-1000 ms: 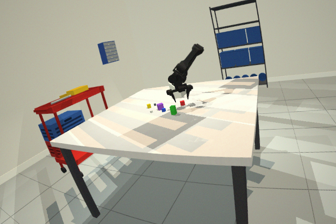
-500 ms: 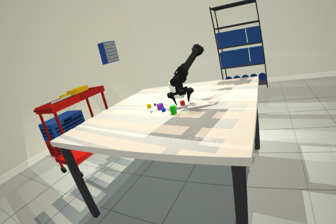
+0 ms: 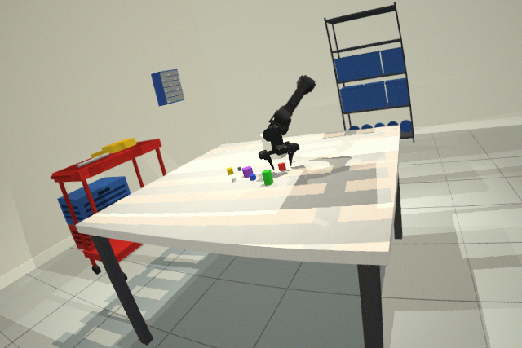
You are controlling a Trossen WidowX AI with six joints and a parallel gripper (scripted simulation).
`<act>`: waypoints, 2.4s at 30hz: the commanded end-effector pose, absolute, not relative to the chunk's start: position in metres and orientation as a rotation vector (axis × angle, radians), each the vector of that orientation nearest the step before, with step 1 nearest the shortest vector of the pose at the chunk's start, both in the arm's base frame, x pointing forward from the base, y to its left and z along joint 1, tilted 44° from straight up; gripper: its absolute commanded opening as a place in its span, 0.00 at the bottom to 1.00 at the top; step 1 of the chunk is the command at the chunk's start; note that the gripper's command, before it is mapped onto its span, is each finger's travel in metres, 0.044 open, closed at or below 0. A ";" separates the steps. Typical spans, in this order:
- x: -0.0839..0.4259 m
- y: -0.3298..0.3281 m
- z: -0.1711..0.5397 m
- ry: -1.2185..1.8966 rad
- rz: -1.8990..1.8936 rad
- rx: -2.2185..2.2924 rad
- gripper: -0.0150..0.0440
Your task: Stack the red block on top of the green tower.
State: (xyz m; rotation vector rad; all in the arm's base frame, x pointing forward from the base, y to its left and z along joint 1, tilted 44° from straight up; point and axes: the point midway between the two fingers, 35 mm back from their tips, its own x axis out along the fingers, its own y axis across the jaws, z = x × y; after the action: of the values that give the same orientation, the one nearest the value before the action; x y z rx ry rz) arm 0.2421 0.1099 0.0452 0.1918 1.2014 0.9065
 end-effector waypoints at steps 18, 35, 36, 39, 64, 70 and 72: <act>0.242 0.106 0.048 1.204 0.902 0.193 0.25; 0.237 0.054 0.103 1.206 0.900 0.191 0.25; 0.237 0.051 0.106 1.206 0.900 0.191 0.25; 0.236 0.041 0.116 1.207 0.900 0.191 0.25; 0.279 0.020 0.140 1.206 0.899 0.189 0.25; 0.302 0.017 0.143 1.205 0.899 0.188 0.25; 0.310 0.017 0.144 1.204 0.899 0.188 0.25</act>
State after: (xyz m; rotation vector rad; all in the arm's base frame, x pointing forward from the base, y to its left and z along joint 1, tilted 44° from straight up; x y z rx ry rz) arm 0.2985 0.0179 0.1420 0.1841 1.2065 0.9010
